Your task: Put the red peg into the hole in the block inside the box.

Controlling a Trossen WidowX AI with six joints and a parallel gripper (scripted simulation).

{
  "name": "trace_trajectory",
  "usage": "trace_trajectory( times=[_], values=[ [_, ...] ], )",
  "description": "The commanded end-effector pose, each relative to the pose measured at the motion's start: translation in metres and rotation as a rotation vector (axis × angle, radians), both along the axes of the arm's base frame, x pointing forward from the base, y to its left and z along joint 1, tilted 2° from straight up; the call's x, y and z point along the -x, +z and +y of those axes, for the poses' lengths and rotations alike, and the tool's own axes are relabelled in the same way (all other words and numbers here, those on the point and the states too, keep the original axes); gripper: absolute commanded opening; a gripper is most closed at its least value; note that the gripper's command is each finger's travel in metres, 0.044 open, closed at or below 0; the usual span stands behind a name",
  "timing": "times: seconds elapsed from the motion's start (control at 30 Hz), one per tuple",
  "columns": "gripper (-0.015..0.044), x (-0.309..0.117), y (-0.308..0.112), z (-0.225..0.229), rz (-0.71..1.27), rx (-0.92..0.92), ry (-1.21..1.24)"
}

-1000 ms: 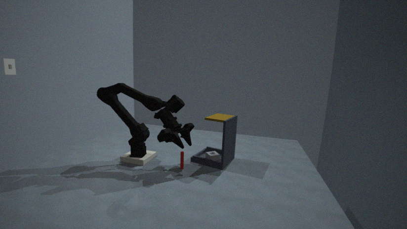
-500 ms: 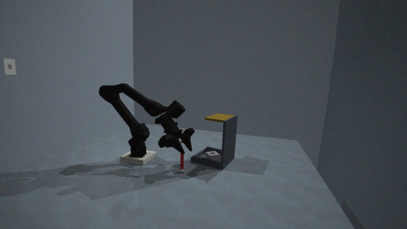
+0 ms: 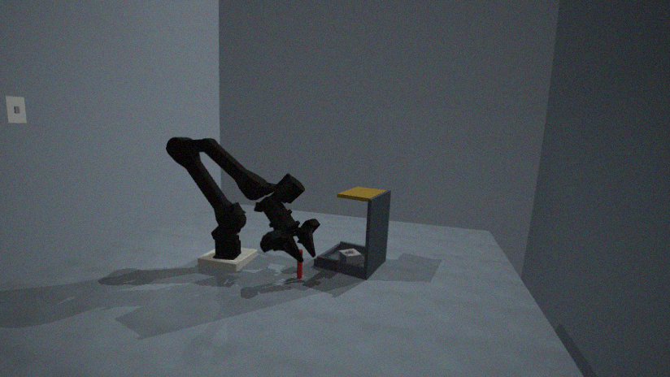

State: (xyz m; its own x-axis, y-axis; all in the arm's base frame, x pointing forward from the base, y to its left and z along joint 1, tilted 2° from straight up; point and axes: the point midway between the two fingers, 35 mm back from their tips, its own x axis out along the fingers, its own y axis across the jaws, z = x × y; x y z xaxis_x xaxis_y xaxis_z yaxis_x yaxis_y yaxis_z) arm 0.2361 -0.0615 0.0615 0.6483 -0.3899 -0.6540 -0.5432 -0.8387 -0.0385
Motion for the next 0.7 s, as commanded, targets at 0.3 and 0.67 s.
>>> trace_trajectory(
  times=[0.3,0.67],
  values=[
    [0.0194,0.003,-0.014,0.001,0.001,0.0,0.0],
    [0.0023,0.003,-0.014,0.001,0.001,0.0,0.0]
  ],
)
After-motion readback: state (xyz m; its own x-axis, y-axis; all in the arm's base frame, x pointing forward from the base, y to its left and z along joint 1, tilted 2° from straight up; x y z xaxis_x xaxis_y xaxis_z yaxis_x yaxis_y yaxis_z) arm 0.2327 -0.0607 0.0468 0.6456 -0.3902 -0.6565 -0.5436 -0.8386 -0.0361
